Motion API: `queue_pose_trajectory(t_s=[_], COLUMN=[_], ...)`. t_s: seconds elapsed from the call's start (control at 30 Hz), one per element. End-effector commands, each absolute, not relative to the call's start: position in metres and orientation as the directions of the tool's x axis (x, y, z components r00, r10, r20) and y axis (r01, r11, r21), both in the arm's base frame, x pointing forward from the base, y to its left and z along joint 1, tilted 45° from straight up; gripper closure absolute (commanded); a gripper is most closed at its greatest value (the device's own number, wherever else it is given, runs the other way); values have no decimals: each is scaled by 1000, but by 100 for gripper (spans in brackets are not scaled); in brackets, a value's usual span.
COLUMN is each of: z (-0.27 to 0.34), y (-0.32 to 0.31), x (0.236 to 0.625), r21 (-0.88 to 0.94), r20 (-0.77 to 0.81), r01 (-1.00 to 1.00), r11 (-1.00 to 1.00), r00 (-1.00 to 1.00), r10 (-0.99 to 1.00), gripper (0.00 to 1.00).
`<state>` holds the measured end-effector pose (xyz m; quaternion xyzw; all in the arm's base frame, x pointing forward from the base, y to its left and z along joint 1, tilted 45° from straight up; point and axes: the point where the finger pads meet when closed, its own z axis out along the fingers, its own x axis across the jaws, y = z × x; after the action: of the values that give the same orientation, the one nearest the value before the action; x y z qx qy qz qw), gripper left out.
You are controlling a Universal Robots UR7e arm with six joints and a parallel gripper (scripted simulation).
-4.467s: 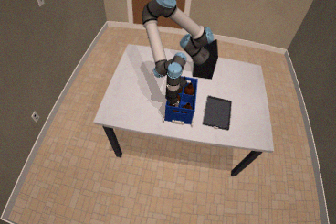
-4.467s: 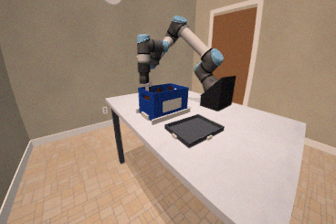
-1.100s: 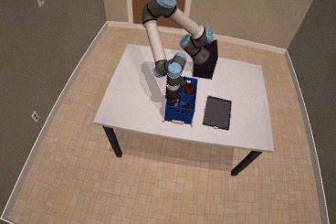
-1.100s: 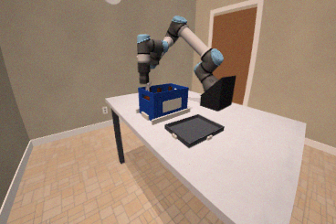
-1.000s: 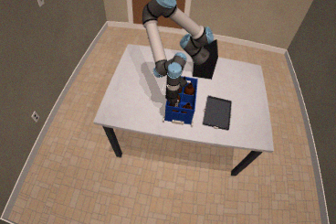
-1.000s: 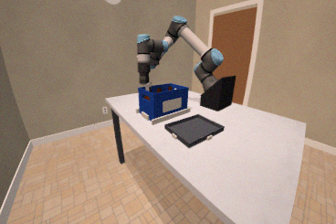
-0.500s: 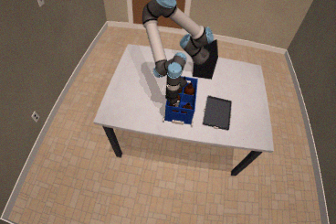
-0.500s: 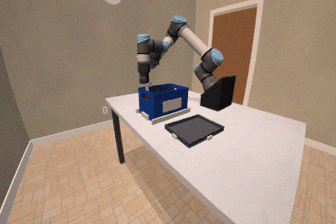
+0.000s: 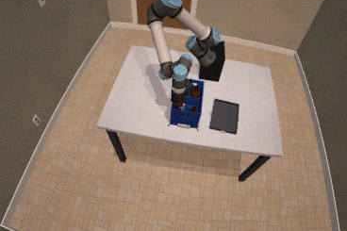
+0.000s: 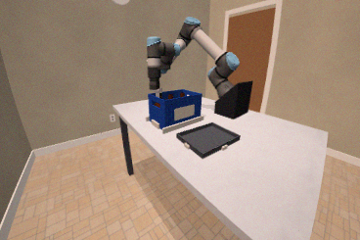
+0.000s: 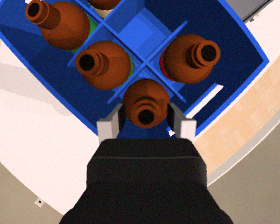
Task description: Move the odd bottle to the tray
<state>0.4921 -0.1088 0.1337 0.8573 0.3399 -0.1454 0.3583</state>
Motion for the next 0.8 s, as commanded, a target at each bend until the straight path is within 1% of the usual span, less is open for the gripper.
queue_pose_trajectory(t_s=[0.0,0.4,0.77], z=[132,141,163], y=[-109,-102,-80], x=[491,493,493], r21=[513,518,518], r20=[-494,-490,-490], r01=[688,686,686], r11=[-513,-511,-511], r00=[725,728,728], r10=[479,480,480], gripper=[0,0,0])
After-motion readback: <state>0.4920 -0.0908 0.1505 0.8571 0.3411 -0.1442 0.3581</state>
